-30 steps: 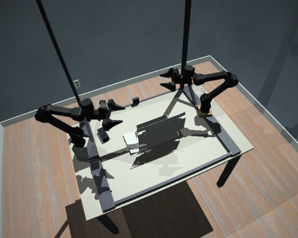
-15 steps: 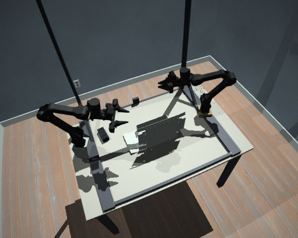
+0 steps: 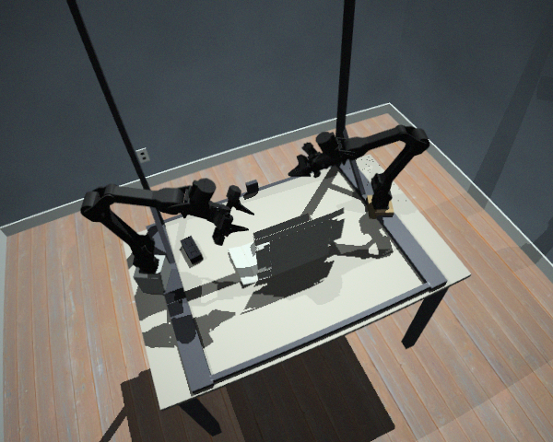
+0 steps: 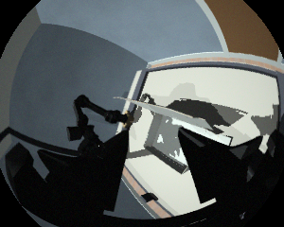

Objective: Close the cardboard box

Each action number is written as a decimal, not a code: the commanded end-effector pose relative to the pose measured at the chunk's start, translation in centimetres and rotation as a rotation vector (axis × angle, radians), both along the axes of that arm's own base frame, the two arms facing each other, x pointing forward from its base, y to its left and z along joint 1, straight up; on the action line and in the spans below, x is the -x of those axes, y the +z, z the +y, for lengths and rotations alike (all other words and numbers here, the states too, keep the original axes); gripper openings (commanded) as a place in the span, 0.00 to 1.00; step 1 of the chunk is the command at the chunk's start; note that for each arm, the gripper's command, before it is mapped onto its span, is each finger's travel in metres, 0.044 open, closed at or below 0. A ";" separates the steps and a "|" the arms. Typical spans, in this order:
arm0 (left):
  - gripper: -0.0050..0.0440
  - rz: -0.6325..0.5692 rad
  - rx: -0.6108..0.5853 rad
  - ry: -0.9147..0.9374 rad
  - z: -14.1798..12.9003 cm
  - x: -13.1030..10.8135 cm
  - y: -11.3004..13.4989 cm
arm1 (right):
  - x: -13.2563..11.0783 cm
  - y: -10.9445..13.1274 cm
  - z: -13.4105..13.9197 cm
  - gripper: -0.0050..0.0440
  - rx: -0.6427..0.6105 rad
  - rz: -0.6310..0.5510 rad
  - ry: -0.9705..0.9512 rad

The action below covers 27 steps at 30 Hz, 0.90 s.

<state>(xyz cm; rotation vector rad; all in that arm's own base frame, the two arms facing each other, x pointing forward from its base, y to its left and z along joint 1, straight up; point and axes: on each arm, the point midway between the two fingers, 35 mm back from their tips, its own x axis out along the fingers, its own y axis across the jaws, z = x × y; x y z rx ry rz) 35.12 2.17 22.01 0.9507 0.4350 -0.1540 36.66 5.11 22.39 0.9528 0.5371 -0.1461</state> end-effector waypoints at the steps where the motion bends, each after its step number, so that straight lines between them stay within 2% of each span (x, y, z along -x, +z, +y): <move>1: 0.23 0.089 -0.194 -0.075 0.6 -0.6 -0.4 | -0.8 -0.2 1.3 0.61 -0.178 0.122 -0.086; 7: 0.23 0.240 -0.429 -0.217 1.3 -0.8 -2.9 | -1.1 -2.7 2.8 0.61 -0.376 0.310 -0.243; 9: 0.23 0.240 -0.429 -0.217 1.3 -0.8 -2.9 | -1.1 -2.7 2.8 0.61 -0.376 0.310 -0.243; 11: 0.23 0.314 -0.543 -0.304 1.6 -0.8 -4.1 | -1.0 -3.9 3.6 0.61 -0.471 0.401 -0.344; 19: 0.23 0.503 -0.803 -0.571 2.4 -0.3 -7.3 | -0.5 -7.1 5.6 0.61 -0.654 0.626 -0.642; 24: 0.23 0.602 -0.944 -0.768 2.9 0.2 -9.0 | 0.1 -8.9 6.7 0.61 -0.736 0.735 -0.860; 26: 0.23 0.602 -0.944 -0.768 2.9 0.2 -9.0 | 0.1 -8.9 6.7 0.61 -0.736 0.735 -0.860; 27: 0.23 0.619 -0.975 -0.815 3.0 0.3 -9.4 | 0.3 -9.2 6.9 0.61 -0.780 0.752 -0.944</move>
